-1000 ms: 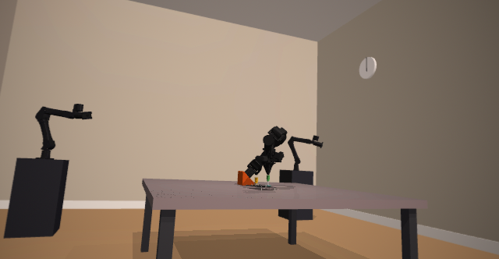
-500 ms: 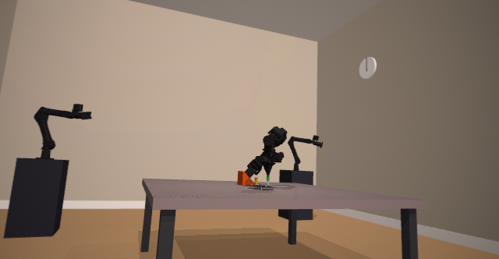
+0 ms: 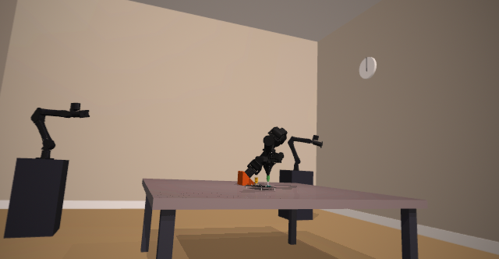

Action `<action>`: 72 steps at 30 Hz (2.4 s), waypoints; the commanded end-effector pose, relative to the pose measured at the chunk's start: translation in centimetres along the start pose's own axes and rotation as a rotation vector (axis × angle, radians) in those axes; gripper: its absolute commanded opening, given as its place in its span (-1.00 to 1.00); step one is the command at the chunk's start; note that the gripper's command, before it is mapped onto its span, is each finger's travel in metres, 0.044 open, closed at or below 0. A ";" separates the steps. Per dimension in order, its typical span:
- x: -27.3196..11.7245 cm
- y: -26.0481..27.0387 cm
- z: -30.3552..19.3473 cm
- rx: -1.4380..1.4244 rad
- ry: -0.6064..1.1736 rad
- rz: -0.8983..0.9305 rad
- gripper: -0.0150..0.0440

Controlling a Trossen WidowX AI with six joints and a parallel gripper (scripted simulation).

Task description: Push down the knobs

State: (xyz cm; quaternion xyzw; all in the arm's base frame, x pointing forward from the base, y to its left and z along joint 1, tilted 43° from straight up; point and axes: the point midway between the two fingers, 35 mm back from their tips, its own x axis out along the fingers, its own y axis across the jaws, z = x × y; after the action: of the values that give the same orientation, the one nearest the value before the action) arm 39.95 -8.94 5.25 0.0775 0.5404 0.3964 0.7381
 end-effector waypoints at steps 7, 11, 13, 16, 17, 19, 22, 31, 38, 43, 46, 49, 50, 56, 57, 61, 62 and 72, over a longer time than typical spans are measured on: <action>0.4 0.1 0.2 -0.001 -0.004 0.004 -0.49; 0.7 0.1 0.2 -0.001 -0.004 0.004 -0.49; 0.9 0.1 0.2 -0.001 -0.004 0.004 -0.49; 1.0 0.1 0.2 -0.001 -0.004 0.004 -0.49; 1.0 0.1 0.2 -0.001 -0.004 0.004 -0.49; 1.0 0.1 0.2 -0.001 -0.004 0.004 -0.49; 1.1 0.1 0.2 -0.001 -0.004 0.004 -0.49; 1.7 0.1 0.2 -0.001 -0.004 0.004 -0.49; 1.7 0.1 0.2 -0.001 -0.004 0.004 -0.49; 2.2 0.1 0.2 -0.001 -0.005 0.004 -0.49; 2.3 0.1 0.2 -0.001 -0.005 0.004 -0.49; 2.3 0.1 0.2 -0.001 -0.005 0.004 -0.49; 2.3 0.1 0.2 -0.001 -0.005 0.004 -0.49; 2.6 0.1 0.2 -0.001 -0.005 0.004 -0.49; 2.7 0.1 0.2 -0.001 -0.005 0.004 -0.49; 2.7 0.1 0.2 -0.001 -0.005 0.004 -0.49; 2.7 0.1 0.2 -0.001 -0.005 0.004 -0.49; 3.0 0.1 0.2 -0.001 -0.005 0.004 -0.49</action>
State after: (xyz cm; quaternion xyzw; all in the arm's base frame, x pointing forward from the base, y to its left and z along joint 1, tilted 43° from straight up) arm 39.99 -7.95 3.96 0.0822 0.5388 0.3888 0.7428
